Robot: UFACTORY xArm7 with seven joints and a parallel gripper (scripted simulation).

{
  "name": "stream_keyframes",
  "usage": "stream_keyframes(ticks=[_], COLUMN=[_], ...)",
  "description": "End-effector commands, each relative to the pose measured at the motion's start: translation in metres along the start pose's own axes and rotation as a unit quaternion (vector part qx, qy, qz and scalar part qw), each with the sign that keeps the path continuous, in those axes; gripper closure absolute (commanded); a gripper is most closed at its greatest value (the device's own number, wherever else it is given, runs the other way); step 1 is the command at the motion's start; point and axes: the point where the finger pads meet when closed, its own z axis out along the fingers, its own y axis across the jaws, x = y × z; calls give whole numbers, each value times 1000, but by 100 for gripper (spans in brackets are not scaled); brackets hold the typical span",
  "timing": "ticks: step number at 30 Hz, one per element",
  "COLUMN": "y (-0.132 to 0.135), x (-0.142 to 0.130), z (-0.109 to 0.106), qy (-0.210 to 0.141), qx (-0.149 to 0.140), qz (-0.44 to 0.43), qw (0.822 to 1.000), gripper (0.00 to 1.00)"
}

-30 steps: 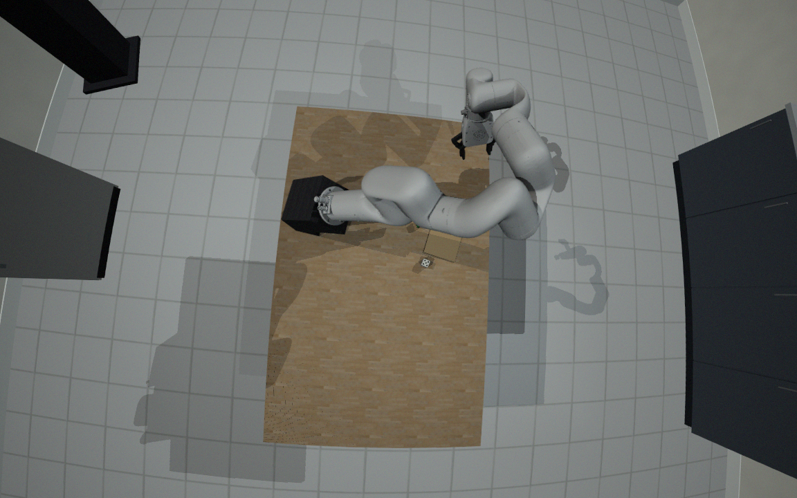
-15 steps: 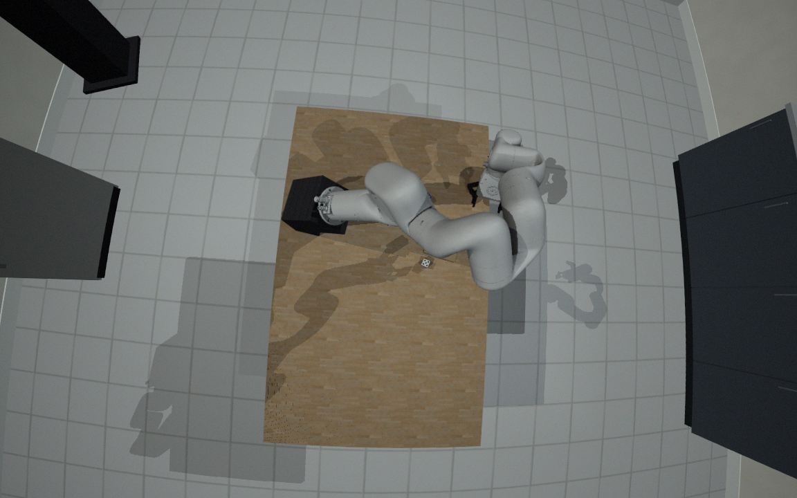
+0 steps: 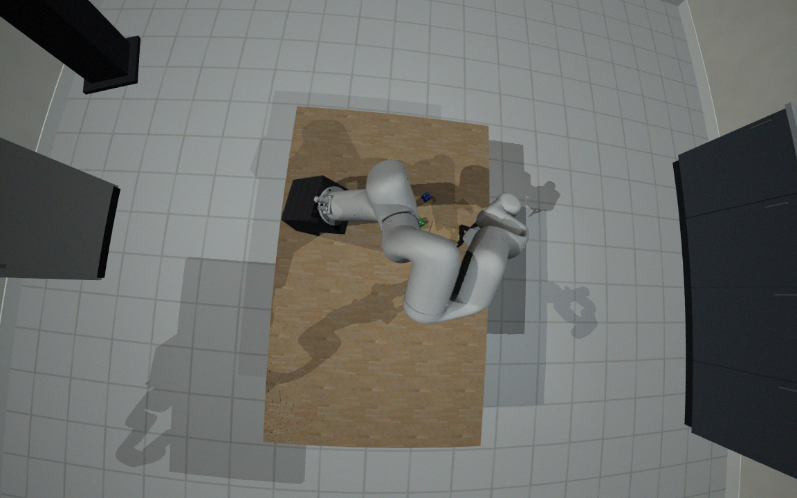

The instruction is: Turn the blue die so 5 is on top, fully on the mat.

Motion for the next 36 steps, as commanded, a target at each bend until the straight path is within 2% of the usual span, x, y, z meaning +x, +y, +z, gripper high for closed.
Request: stream_keyframes(ticks=[1, 2, 4, 6, 7, 9, 10, 13, 14, 17, 18, 26, 28, 36], y=[4, 4, -1, -1, -8, -8, -16, -16, -24, -24, -31, -31, -43, -43], x=[-31, -31, -47, -47, -60, -60, -69, -69, -74, -74, -78, -78, -79, -79], z=[26, 26, 38, 38, 47, 47, 53, 53, 57, 57, 59, 59, 59, 59], qy=[14, 14, 22, 22, 31, 31, 42, 42, 54, 54, 67, 67, 92, 92], qx=[32, 32, 54, 54, 75, 75, 94, 94, 111, 111, 126, 126, 151, 151], qz=[66, 66, 107, 107, 145, 145, 181, 181, 213, 213, 242, 242, 288, 288], qw=[997, 997, 993, 993, 986, 986, 978, 978, 969, 969, 960, 960, 941, 941], gripper=[0, 0, 0, 0, 0, 0, 0, 0, 0, 0, 0, 0, 0, 0])
